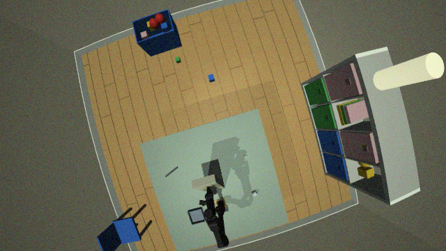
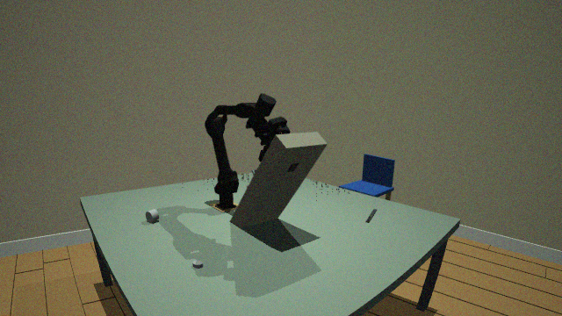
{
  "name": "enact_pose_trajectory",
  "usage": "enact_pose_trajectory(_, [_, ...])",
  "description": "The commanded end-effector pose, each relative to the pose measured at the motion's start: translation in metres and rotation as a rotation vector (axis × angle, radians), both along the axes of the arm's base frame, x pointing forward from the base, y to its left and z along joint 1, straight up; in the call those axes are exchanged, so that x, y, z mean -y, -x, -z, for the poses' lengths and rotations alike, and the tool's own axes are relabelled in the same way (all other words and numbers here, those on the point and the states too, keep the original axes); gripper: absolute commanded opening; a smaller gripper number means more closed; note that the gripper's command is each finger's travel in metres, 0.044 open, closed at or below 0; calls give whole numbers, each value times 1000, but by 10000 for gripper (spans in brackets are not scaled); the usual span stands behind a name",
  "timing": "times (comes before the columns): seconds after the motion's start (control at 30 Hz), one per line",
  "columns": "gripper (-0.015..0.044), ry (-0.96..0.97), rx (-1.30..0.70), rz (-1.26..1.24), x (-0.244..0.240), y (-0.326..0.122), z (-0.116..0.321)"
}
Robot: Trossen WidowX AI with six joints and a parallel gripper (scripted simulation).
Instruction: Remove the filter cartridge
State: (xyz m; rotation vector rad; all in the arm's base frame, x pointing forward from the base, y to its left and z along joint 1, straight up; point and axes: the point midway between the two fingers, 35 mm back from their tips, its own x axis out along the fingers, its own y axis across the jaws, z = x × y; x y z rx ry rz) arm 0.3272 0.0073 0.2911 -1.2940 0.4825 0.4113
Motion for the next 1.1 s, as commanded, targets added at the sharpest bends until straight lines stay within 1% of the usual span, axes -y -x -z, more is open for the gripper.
enact_pose_trajectory(0.0, [0,-137,-3,89,-1,-6,2])
enact_pose_trajectory(0.93, [0,-950,-25,631,0,-6,2])
enact_pose_trajectory(1.03, [0,-1023,-27,681,-1,-6,2])
enact_pose_trajectory(1.07, [0,-1019,-27,678,-1,-6,2])
